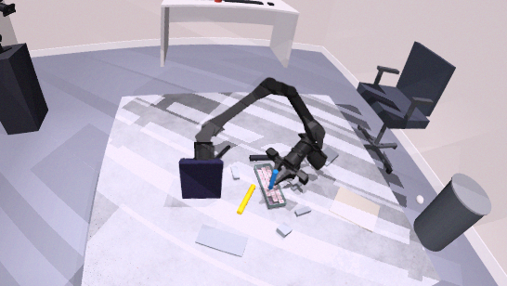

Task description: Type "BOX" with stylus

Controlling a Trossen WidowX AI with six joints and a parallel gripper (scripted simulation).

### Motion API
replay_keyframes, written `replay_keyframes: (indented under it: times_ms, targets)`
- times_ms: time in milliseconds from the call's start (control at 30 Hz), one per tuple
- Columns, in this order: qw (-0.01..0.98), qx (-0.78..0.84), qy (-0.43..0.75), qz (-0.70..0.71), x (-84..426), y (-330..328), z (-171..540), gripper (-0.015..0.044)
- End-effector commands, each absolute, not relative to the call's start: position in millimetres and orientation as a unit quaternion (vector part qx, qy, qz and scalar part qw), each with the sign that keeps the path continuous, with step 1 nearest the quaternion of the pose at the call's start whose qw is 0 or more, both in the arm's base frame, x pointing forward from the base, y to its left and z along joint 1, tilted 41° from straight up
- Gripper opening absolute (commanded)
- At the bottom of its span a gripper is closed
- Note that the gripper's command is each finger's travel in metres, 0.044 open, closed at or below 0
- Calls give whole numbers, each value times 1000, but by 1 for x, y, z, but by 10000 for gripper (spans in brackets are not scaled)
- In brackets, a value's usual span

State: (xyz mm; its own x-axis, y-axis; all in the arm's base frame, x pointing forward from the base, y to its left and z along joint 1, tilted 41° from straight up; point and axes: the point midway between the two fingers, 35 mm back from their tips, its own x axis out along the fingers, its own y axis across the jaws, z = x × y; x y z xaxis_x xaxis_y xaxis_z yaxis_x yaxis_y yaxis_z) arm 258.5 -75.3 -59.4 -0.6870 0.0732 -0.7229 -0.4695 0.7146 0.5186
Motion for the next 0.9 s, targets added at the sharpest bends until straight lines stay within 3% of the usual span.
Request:
replay_keyframes:
  times_ms: [0,867]
  targets:
    - [379,-115,845,358,259,-73,-62,81]
    - [379,-115,845,358,261,-67,-69,81]
